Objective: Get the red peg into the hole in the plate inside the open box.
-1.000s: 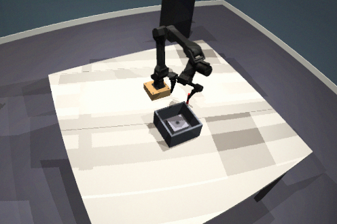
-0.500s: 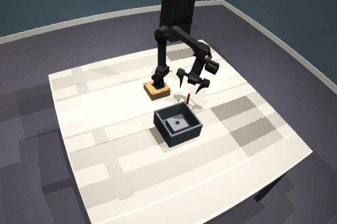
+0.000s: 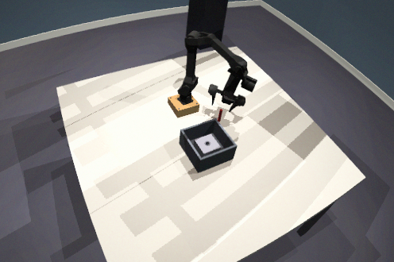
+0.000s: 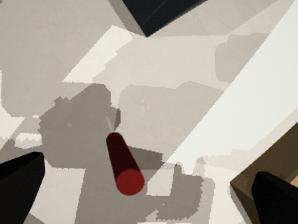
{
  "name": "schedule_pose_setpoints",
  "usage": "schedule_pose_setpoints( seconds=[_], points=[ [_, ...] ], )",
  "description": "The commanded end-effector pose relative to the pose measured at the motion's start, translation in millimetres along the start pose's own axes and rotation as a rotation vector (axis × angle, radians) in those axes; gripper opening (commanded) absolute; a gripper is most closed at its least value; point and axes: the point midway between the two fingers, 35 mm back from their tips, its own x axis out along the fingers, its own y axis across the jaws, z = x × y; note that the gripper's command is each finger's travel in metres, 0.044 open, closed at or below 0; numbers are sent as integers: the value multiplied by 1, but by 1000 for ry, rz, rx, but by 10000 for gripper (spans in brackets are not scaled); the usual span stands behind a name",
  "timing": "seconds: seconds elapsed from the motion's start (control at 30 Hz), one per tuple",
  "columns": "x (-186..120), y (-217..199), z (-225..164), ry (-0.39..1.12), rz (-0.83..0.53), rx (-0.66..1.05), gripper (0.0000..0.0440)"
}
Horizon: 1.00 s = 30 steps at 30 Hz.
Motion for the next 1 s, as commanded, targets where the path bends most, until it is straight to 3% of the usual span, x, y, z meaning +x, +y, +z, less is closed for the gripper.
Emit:
schedule_pose_setpoints(
  seconds=[0.0,0.37,0.47,0.97],
  points=[
    [11,3,-5,2,0,-7,440],
    [56,17,-15,-11,42,-39,440],
    [65,18,-17,-7,44,-49,419],
    [85,17,-22,40,-13,-43,34]
  ],
)
